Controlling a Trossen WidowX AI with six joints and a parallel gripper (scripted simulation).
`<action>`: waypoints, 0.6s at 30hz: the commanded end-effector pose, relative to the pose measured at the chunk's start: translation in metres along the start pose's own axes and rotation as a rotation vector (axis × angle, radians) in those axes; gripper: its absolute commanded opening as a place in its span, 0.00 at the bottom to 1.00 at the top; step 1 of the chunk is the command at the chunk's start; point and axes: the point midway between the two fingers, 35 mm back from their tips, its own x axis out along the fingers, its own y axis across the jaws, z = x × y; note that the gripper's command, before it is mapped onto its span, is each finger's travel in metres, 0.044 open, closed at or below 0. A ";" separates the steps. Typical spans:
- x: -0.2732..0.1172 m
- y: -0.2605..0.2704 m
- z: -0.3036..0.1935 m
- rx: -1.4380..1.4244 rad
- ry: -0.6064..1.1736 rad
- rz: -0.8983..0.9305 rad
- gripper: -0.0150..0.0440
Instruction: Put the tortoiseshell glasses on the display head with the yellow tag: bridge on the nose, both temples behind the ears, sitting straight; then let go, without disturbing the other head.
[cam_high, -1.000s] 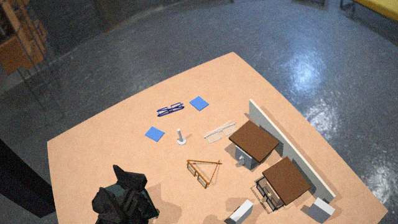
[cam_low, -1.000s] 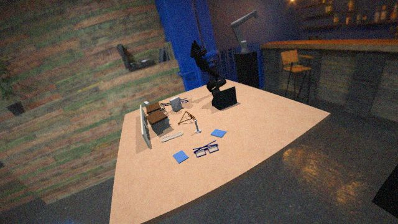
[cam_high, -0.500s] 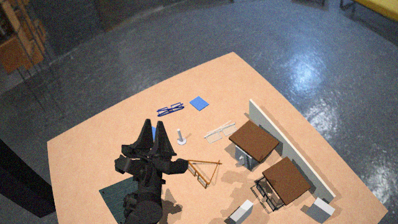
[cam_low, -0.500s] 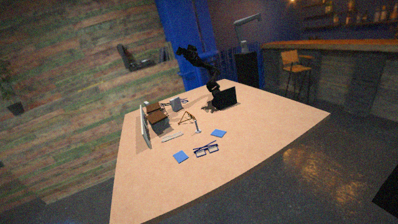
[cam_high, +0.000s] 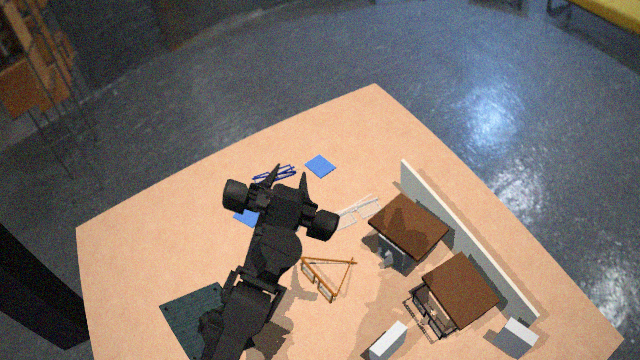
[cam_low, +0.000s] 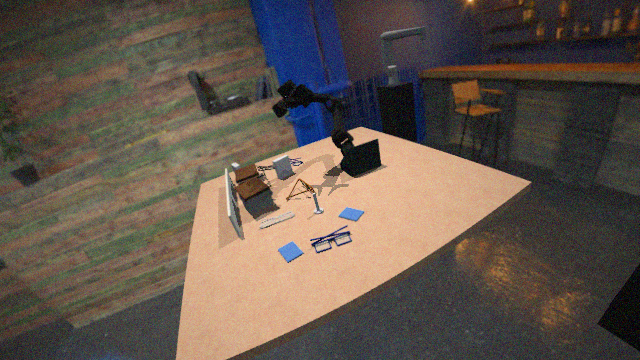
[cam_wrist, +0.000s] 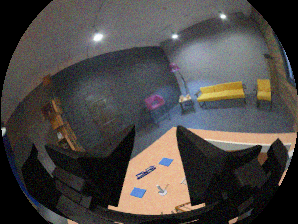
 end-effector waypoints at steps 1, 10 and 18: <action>0.041 -0.025 -0.062 0.473 0.299 -0.190 0.59; 0.064 -0.047 -0.138 0.916 0.538 -0.542 0.59; 0.065 -0.064 -0.203 1.210 0.632 -0.969 0.59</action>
